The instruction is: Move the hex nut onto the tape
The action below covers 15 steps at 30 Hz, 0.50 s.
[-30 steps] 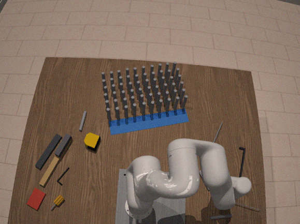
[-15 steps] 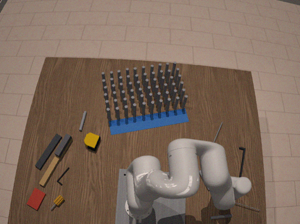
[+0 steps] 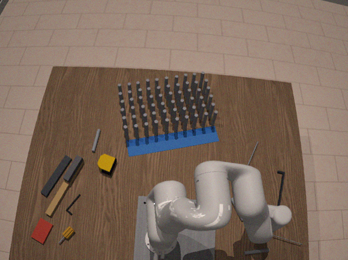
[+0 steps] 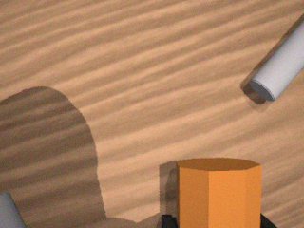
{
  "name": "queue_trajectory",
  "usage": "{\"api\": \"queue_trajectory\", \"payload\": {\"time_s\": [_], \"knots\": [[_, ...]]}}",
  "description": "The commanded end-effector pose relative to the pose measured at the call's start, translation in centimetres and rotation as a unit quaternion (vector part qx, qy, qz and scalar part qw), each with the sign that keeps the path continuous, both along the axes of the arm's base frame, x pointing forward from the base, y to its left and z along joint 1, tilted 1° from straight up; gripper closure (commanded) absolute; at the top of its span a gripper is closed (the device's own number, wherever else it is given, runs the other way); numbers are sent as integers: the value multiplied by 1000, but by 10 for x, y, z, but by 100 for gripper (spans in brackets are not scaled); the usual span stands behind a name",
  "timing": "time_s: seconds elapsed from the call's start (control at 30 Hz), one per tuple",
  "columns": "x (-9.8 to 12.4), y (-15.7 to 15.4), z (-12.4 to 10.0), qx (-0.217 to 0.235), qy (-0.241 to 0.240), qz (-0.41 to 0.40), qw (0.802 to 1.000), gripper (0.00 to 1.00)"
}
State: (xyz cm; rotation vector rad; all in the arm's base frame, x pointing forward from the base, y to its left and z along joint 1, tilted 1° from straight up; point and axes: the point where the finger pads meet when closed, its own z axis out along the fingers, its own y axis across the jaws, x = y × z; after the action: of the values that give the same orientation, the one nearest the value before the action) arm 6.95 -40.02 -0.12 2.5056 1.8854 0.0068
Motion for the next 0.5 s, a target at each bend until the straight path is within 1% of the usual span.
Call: {"api": "queue_trajectory", "payload": {"time_s": [0.0,0.2,0.47], "knots": [[0,-1,1,-2,0,0,1000,100],[0,-1,4,-2,0,0,1000,100],[0,-1,14,-2,0,0,1000,100]]}}
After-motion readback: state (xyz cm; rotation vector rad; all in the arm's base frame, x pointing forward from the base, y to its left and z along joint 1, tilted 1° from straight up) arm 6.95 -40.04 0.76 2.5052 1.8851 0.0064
